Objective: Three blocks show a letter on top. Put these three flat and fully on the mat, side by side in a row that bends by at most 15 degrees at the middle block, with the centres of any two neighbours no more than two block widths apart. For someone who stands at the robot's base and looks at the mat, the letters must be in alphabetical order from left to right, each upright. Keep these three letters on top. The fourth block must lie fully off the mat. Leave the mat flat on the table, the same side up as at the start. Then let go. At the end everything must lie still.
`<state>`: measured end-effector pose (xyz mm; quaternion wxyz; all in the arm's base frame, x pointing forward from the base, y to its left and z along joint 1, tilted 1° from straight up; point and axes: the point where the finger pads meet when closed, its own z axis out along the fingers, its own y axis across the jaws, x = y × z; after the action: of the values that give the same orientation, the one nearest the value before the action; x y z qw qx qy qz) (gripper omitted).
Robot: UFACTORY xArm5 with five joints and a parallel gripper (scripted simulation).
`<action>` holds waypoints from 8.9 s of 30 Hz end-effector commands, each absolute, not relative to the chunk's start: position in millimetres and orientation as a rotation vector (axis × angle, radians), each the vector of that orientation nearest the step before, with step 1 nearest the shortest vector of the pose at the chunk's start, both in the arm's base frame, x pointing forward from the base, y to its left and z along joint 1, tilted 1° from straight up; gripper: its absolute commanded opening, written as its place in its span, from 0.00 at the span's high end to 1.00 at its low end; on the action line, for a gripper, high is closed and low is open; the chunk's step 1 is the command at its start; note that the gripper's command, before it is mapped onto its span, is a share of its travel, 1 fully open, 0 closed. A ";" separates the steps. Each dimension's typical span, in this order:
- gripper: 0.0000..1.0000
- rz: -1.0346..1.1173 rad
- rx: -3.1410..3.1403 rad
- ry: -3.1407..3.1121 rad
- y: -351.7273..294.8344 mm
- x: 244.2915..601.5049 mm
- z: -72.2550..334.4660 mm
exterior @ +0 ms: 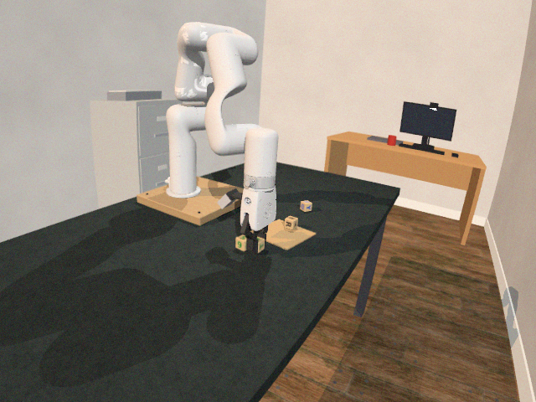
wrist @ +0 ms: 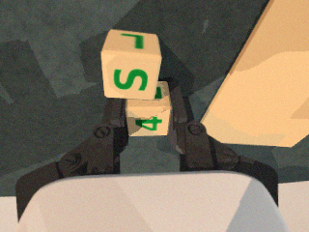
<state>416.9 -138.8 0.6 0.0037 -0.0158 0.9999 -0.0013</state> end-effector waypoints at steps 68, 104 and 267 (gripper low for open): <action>0.53 -0.006 -0.050 3.130 -139.3 418.2 -0.1; 0.00 -0.006 -0.050 3.130 -138.4 417.3 89.4; 0.31 -0.003 -3.046 0.762 208.9 384.7 78.4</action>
<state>383.6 208.4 78.5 -0.0003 -0.9700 0.2430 0.0004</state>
